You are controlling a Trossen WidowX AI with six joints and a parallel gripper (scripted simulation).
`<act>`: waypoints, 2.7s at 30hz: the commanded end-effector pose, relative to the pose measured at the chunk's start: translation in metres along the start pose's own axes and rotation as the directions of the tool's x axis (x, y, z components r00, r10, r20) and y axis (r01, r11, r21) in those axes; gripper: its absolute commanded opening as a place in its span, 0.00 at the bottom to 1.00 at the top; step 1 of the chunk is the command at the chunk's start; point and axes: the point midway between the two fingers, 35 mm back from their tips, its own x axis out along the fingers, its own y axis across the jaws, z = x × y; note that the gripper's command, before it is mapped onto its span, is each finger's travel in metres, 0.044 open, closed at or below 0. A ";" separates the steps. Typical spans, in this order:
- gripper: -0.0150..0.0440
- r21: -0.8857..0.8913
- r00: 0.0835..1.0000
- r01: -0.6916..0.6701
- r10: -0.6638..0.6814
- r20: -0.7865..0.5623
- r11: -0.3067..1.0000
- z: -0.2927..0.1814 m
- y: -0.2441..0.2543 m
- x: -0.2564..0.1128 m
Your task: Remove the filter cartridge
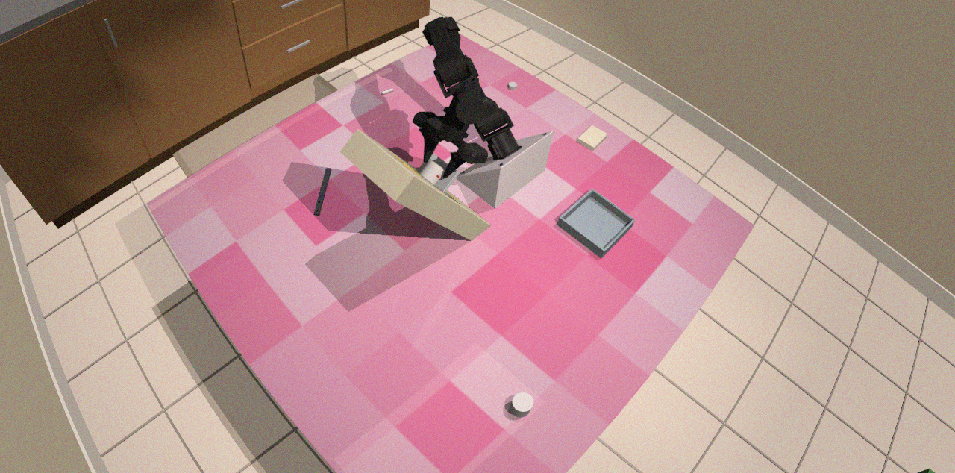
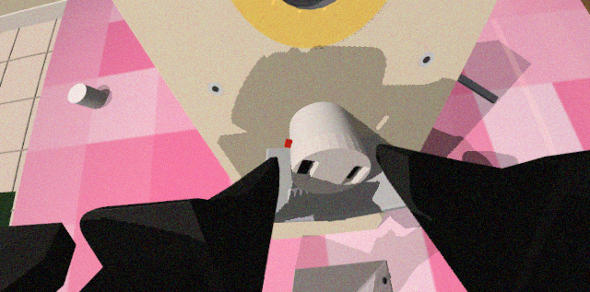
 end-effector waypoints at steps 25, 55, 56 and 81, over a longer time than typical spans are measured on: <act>0.25 0.000 1.000 0.001 -0.001 0.000 1.000 0.022 0.000 -0.009; 0.25 -0.077 0.999 -0.032 0.034 0.030 0.997 0.028 0.042 -0.096; 0.25 -0.070 0.999 -0.030 0.032 0.027 0.997 0.028 0.046 -0.096; 0.25 -0.427 0.968 -0.249 0.221 -0.116 0.869 -0.030 0.159 -0.091</act>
